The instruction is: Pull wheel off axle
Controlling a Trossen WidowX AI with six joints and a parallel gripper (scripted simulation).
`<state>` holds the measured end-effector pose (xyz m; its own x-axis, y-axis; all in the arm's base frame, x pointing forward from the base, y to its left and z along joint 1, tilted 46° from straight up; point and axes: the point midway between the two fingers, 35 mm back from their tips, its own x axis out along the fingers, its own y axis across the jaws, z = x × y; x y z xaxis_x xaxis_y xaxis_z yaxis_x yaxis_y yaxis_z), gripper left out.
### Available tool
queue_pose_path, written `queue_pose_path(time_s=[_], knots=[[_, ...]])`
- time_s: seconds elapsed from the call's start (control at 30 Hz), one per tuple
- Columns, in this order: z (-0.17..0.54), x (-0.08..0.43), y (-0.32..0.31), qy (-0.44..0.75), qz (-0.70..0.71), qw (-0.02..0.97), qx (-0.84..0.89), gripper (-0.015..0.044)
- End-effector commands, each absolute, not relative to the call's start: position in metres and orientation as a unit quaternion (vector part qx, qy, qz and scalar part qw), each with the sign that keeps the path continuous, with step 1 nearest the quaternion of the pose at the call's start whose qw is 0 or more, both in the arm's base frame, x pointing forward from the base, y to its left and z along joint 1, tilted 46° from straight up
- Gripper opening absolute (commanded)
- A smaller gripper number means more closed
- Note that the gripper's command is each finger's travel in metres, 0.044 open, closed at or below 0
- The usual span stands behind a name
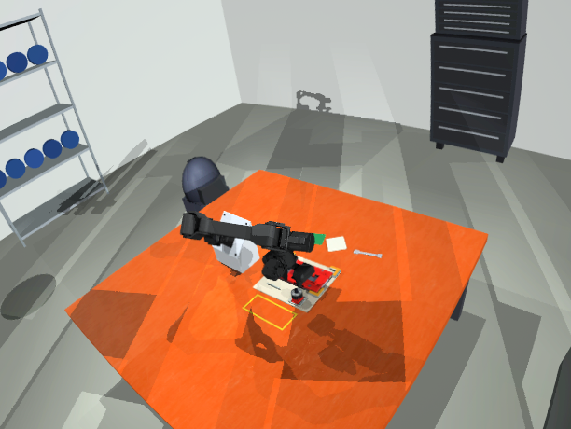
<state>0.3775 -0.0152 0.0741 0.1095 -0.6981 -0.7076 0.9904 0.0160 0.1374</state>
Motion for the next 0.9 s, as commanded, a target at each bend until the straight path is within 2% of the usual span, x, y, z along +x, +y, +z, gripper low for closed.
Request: queue_pose_path(time_s=[0.0,0.47,0.87], knots=[[0.052,0.359,-0.013,0.265,-0.647,0.663,0.267,0.0300],[0.043,0.361,-0.008,0.265,-0.647,0.663,0.268,0.0300],[-0.004,0.363,-0.056,0.265,-0.647,0.663,0.267,0.0300]])
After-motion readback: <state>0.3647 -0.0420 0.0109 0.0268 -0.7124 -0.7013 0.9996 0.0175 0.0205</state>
